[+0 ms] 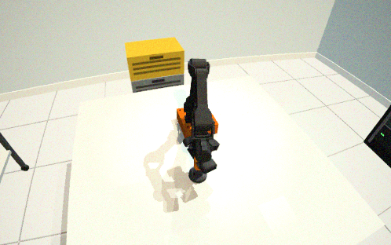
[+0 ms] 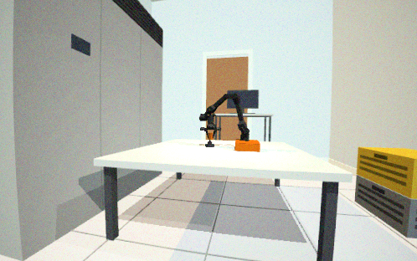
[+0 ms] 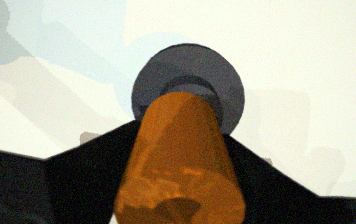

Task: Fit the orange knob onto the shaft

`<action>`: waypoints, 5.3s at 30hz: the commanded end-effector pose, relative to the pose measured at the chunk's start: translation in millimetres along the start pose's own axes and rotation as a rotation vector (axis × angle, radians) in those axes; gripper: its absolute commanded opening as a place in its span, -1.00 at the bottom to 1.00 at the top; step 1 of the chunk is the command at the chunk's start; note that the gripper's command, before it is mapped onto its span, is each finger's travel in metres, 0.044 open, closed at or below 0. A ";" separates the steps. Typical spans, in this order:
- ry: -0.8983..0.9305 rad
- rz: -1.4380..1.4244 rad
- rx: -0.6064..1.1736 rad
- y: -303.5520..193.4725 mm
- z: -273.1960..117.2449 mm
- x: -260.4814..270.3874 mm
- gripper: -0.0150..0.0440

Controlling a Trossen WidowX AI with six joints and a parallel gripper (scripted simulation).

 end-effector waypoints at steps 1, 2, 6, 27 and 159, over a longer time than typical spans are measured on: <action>-0.004 -0.008 0.005 -1.3 0.1 -1.9 -0.49; -0.004 -0.008 0.005 -1.4 0.3 -2.3 -0.49; -0.004 -0.008 0.006 -2.2 0.7 -4.2 -0.49; -0.004 -0.014 0.006 -3.6 2.9 -8.6 -0.49; -0.004 -0.071 0.006 -3.1 4.6 -6.5 -0.49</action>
Point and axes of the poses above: the point midway between the two fingers, 35 mm back from their tips, its own z axis out along the fingers, its own x axis across the jaws, y = z × x, the point moved 1 cm from there along -z, back along the fingers, and after that the axes turned 1 degree about z, right-handed, at the moved point
